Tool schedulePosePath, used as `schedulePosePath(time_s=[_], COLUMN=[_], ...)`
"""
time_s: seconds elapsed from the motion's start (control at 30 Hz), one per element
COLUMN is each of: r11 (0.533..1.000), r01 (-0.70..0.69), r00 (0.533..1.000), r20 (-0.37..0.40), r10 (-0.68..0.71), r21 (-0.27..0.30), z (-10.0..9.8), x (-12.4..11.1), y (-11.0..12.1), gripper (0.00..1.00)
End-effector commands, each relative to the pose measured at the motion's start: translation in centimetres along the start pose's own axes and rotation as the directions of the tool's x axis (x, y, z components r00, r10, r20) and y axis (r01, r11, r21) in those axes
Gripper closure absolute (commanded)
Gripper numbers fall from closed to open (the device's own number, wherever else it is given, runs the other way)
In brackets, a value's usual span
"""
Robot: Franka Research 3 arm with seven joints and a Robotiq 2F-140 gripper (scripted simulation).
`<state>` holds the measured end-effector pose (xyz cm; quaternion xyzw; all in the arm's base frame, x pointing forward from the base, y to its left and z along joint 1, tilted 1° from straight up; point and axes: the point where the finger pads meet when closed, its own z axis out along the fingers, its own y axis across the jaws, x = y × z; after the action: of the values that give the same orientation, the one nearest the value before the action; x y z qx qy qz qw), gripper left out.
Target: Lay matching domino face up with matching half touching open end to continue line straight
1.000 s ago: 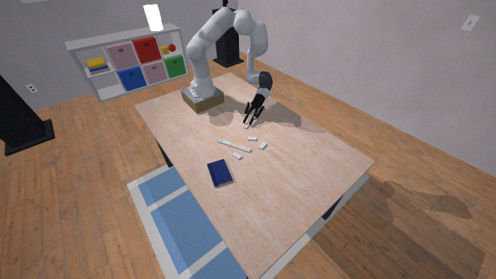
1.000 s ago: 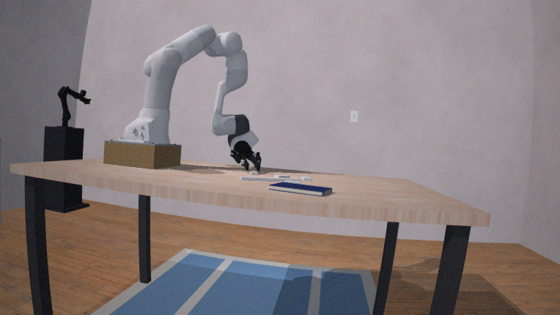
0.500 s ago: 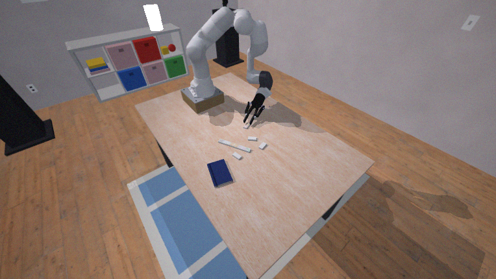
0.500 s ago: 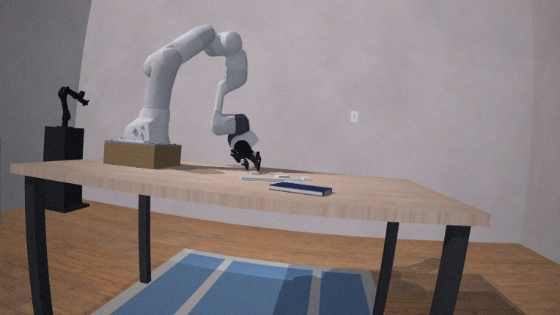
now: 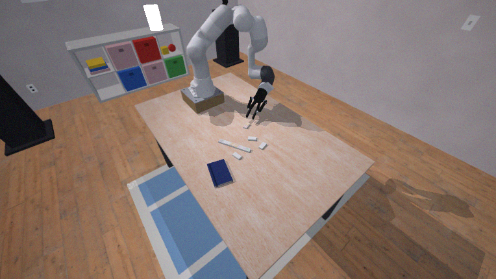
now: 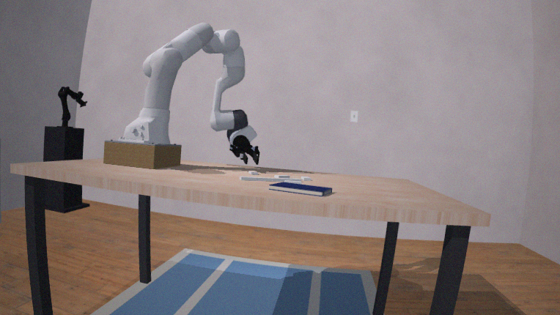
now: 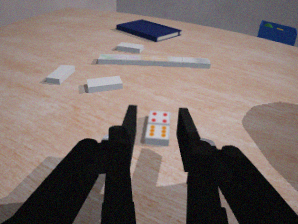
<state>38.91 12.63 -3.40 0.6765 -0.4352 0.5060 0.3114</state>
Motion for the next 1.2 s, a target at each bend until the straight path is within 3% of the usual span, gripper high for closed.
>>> schedulePosePath(time_s=[0.0, 0.8, 1.17], r11=[1.000, 1.000, 1.000], r01=[0.013, 0.013, 0.013], r00=[1.000, 1.000, 0.969], r20=[-0.009, 0.025, 0.247], r10=[-0.013, -0.013, -0.011], r21=[-0.008, -0.008, -0.008], z=[-0.8, -1.5, -1.0], x=[0.6, 2.2, 3.6], y=[0.2, 0.2, 0.2], gripper=[0.67, 0.67, 0.67])
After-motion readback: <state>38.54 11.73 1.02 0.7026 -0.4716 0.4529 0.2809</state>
